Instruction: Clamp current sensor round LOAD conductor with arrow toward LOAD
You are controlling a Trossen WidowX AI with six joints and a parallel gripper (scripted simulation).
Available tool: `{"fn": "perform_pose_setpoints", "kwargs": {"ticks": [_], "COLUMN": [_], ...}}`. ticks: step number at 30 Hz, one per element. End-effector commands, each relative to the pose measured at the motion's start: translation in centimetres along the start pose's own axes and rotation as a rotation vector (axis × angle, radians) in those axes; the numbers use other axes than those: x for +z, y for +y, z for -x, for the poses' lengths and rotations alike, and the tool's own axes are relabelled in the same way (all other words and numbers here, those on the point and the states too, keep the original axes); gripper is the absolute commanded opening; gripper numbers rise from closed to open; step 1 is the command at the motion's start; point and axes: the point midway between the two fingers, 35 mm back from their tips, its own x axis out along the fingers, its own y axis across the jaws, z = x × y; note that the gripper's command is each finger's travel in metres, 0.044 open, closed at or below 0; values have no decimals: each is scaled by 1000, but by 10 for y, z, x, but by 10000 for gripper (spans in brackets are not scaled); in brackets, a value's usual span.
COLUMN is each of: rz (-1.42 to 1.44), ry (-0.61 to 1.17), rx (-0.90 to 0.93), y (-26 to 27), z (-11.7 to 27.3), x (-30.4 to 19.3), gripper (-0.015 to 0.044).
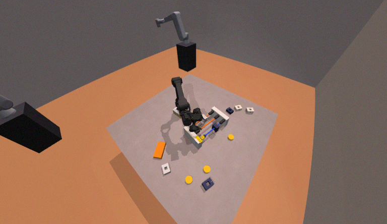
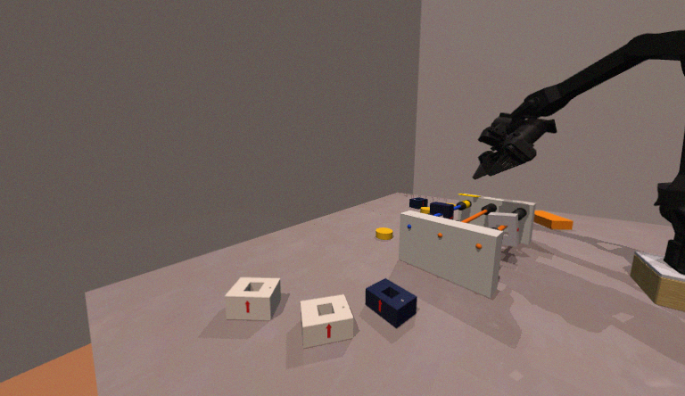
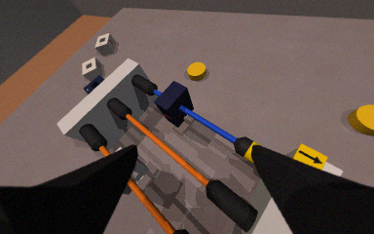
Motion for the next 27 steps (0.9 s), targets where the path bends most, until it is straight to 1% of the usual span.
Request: {"fn": "perform_pose_setpoints", "kwargs": {"ticks": [1, 6, 7, 22, 24, 26, 27], "rz": [291, 291, 227, 212, 95, -82, 92], "ry": [-94, -94, -72, -67, -27, 35, -31], "rx": [-11, -11, -10, -8, 4, 12, 1], "y": [6, 6, 4, 4, 3, 2, 3], "z": [6, 6, 6, 6, 1, -6, 3], "x": [-18, -18, -14, -13, -9, -1, -10], "gripper": [440, 440, 440, 440, 440, 440, 440]}}
